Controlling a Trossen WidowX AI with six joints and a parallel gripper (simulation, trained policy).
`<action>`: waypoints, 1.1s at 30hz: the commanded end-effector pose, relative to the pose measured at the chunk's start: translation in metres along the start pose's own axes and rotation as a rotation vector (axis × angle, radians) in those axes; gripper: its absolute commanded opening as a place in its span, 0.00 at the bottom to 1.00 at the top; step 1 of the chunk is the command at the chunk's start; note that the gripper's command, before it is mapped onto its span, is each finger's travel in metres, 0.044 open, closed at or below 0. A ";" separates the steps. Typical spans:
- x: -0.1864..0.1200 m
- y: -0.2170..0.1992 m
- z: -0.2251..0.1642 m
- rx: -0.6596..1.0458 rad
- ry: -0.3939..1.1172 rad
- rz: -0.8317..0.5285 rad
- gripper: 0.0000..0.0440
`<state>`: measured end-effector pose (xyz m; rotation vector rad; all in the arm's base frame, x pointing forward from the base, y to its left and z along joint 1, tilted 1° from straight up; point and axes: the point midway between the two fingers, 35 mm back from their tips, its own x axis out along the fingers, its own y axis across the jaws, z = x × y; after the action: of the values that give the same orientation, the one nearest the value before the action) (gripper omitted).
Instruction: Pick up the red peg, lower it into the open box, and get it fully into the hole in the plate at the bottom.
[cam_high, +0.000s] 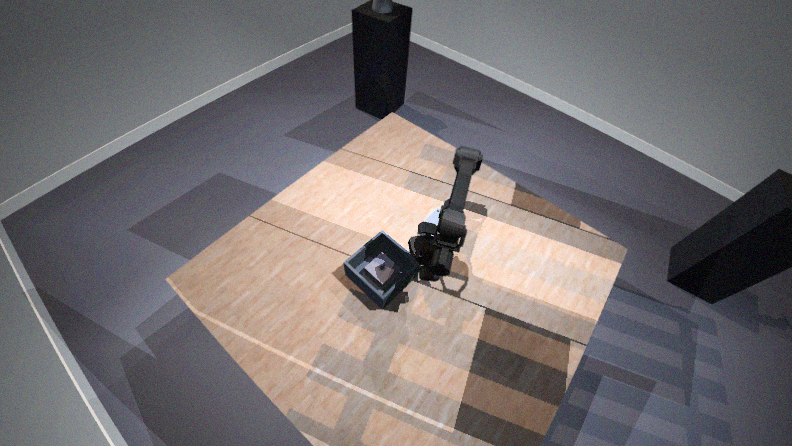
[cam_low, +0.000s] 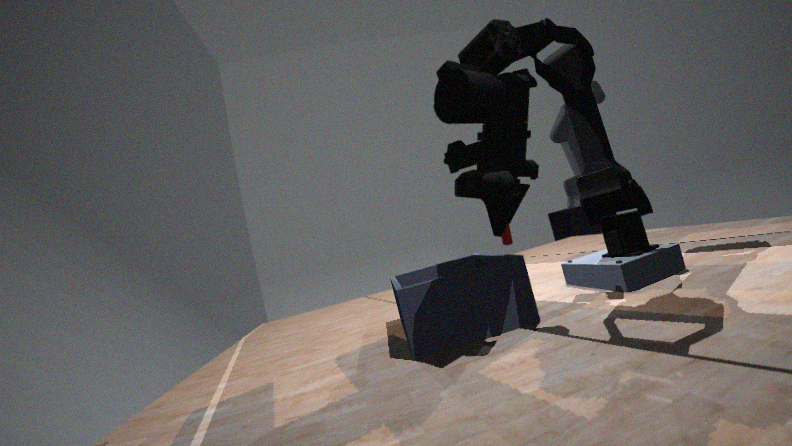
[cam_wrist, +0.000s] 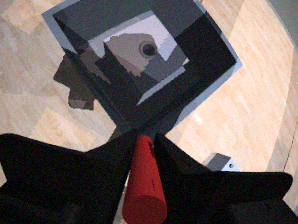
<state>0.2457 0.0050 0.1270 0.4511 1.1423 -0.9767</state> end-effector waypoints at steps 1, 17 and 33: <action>0.005 0.000 0.017 0.035 -0.008 -0.002 0.00; 0.046 -0.001 0.075 0.087 0.018 0.015 0.00; 0.096 0.006 0.095 -0.027 0.093 0.077 0.02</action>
<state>0.3107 -0.1005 0.0865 0.5277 1.1796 -0.9104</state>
